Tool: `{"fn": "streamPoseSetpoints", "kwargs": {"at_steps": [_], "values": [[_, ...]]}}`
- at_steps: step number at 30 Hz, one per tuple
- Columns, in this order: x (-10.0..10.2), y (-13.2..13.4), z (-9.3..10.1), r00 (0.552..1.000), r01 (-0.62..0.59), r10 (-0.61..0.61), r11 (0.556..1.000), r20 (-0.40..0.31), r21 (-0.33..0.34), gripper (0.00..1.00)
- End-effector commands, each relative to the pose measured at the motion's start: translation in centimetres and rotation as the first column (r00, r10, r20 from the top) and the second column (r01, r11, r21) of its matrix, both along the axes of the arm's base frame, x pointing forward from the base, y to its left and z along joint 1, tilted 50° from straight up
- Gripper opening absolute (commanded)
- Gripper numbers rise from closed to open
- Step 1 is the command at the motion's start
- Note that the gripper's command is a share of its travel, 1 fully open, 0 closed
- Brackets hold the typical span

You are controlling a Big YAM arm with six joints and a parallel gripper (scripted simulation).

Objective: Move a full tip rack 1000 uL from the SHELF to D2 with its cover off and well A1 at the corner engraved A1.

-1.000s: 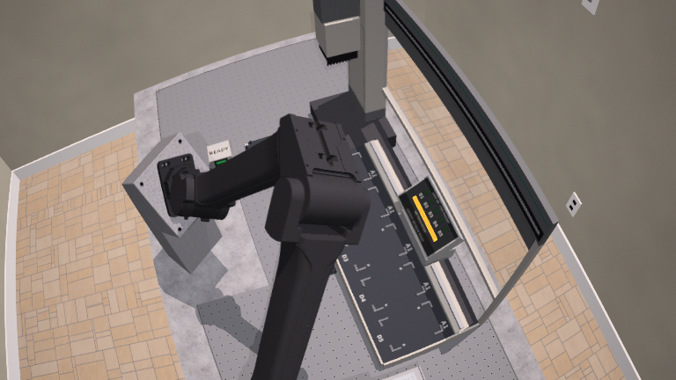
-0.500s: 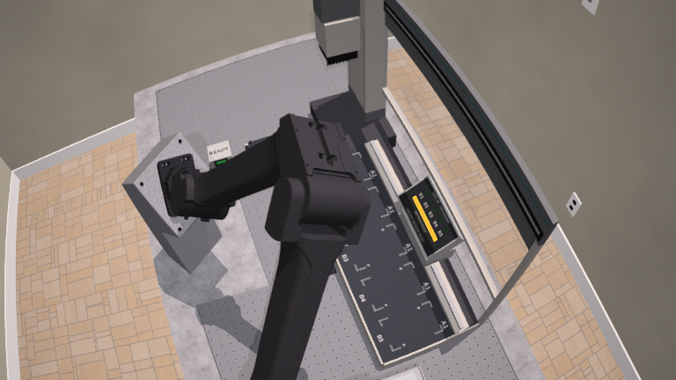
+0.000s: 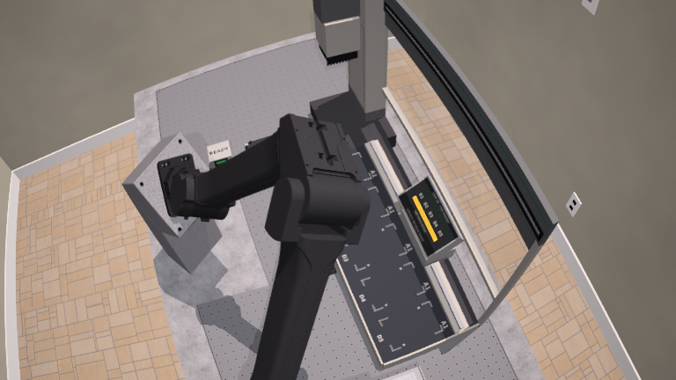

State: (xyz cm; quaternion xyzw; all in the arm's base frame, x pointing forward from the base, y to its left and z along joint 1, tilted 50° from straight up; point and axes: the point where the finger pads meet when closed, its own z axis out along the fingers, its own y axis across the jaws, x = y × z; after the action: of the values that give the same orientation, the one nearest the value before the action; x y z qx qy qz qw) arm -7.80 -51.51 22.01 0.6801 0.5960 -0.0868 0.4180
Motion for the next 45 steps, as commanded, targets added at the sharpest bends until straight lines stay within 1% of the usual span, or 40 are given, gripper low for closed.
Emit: {"fn": "streamPoseSetpoints", "kwargs": {"at_steps": [1,2,5,19,22,29,36,38,39,41,45], "values": [[0.5,-0.3,-0.2,1.0,-0.001,0.001,1.0,0.003,-0.004,0.0],[0.6,-0.5,-0.6,1.0,-0.001,0.001,1.0,0.004,0.001,0.0],[0.7,-0.6,-0.7,1.0,-0.002,0.002,1.0,0.005,0.001,0.0],[1.5,-2.1,-2.3,1.0,-0.001,0.001,1.0,0.005,0.002,0.0],[1.4,-2.1,-2.4,1.0,0.002,-0.002,1.0,0.005,0.001,0.0],[2.0,-2.9,-3.2,1.0,-0.001,0.001,1.0,0.005,0.002,0.0],[2.3,-4.3,-3.0,1.0,-0.001,0.001,1.0,0.0,-0.017,0.0],[2.3,-4.3,-3.0,1.0,-0.001,0.001,1.0,0.0,-0.017,0.0],[1.7,-4.5,-2.8,1.0,0.009,-0.009,1.0,-0.001,-0.022,0.0],[2.4,-5.0,-2.8,1.0,-0.001,0.001,1.0,-0.003,-0.027,0.0],[2.7,-5.5,-3.1,1.0,-0.001,0.001,1.0,-0.002,-0.026,0.0]]}}
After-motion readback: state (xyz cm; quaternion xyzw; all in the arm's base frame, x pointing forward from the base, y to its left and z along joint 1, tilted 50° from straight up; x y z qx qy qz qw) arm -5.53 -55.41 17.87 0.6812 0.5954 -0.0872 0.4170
